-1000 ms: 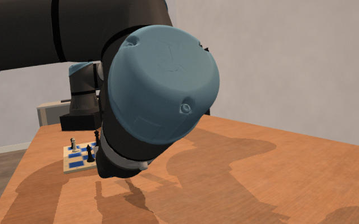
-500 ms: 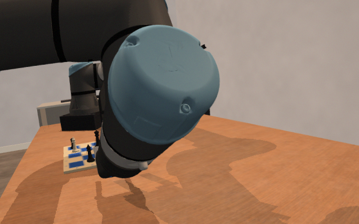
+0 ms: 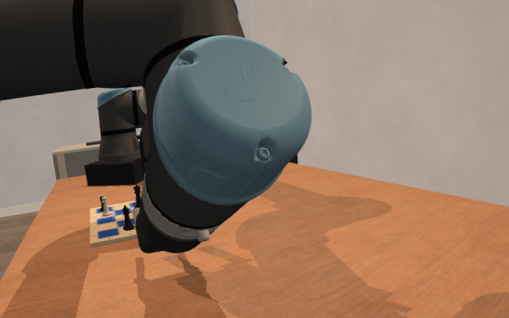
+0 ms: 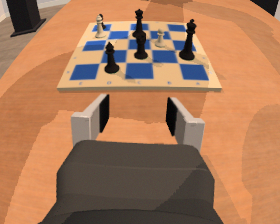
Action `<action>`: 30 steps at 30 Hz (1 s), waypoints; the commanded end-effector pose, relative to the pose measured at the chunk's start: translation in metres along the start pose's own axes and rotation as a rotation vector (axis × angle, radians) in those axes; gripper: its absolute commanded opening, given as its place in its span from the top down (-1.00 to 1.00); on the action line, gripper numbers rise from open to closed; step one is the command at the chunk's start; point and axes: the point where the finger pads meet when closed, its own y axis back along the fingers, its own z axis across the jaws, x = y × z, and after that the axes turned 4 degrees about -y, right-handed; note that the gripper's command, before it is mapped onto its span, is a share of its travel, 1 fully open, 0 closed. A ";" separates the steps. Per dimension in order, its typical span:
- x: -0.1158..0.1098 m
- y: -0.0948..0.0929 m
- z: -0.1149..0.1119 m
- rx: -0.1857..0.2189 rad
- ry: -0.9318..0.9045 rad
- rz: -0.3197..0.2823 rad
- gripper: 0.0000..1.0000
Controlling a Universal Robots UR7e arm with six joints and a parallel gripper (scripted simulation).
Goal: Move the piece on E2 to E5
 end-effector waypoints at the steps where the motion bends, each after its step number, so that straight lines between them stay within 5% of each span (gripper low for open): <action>1: 0.001 0.001 0.000 0.000 0.000 -0.002 -1.00; 10: 0.009 0.007 -0.001 0.000 0.000 -0.001 -1.00; 21: 0.059 0.041 -0.007 0.000 0.000 -0.001 -1.00; 30: 0.072 0.050 -0.009 0.000 0.000 -0.001 -1.00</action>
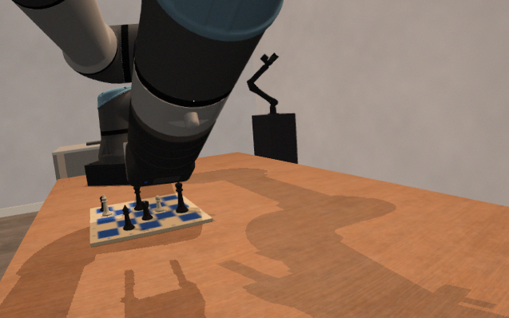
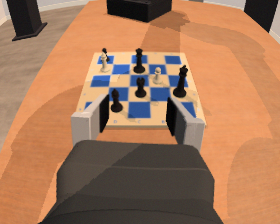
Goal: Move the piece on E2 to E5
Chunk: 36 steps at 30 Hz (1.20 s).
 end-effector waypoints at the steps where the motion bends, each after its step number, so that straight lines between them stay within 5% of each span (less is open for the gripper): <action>1: 0.005 0.004 -0.001 0.000 0.000 0.002 -1.00; 36: 0.009 0.012 -0.012 -0.022 0.011 -0.051 -1.00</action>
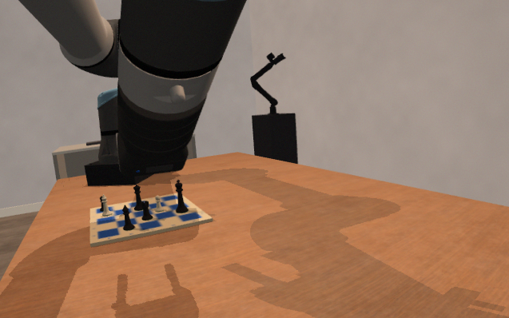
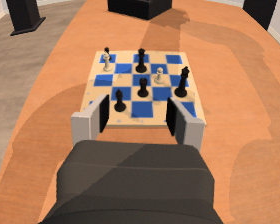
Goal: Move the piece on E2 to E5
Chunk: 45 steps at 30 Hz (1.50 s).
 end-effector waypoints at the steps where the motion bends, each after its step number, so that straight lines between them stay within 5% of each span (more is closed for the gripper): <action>1: 0.002 0.004 -0.005 -0.009 0.004 -0.025 -1.00; 29: 0.029 0.013 -0.049 -0.084 0.046 -0.259 -1.00; 45: 0.065 -0.012 -0.078 -0.114 0.075 -0.472 -1.00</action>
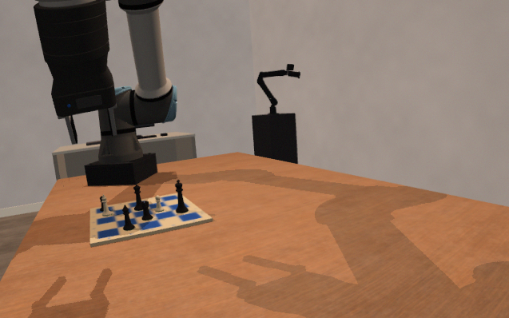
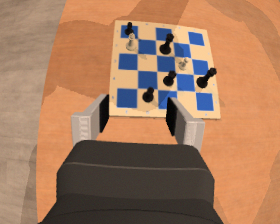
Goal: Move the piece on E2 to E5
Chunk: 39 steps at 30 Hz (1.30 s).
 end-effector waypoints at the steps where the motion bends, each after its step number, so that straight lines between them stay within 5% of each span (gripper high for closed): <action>1: 0.009 -0.001 -0.005 -0.003 0.008 -0.058 -1.00; 16: 0.067 -0.034 -0.020 0.002 0.040 -0.270 -1.00; 39: 0.125 -0.088 -0.020 0.041 0.068 -0.466 -1.00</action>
